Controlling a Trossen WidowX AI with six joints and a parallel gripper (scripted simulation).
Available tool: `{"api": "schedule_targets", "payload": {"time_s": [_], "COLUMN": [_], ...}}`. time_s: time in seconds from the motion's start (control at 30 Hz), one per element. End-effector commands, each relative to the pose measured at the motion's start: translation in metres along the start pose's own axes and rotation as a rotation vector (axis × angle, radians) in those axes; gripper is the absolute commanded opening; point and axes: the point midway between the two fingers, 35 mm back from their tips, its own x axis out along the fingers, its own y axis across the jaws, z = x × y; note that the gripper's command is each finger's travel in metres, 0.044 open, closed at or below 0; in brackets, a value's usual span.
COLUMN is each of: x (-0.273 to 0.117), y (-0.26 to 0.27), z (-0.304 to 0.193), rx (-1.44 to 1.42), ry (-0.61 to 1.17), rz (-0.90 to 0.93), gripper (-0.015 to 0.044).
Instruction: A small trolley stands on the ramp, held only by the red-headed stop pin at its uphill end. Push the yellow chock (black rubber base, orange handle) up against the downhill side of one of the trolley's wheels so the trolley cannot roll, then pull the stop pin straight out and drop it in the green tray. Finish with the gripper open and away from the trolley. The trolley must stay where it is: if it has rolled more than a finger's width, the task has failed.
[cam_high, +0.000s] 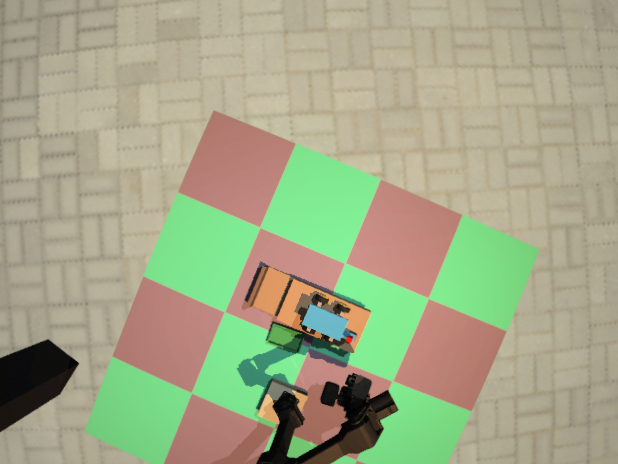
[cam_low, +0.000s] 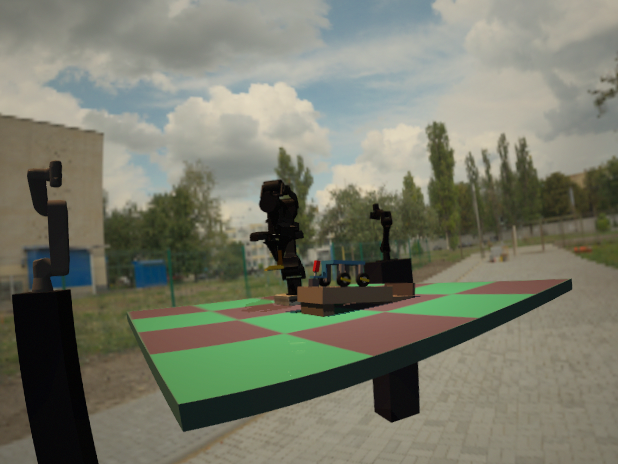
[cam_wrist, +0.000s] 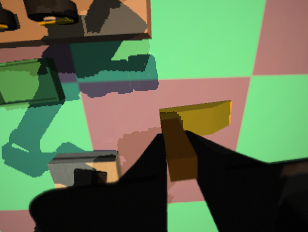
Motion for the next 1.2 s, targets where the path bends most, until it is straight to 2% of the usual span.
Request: {"api": "schedule_targets", "payload": {"time_s": [0.0,1.17], "x": [0.001,0.008], "y": [0.0,0.112], "z": [0.0,0.046], "rx": [0.018,0.089], "ry": [0.003,-0.002], "rz": [0.006,0.019], "gripper": [0.0,0.0]}}
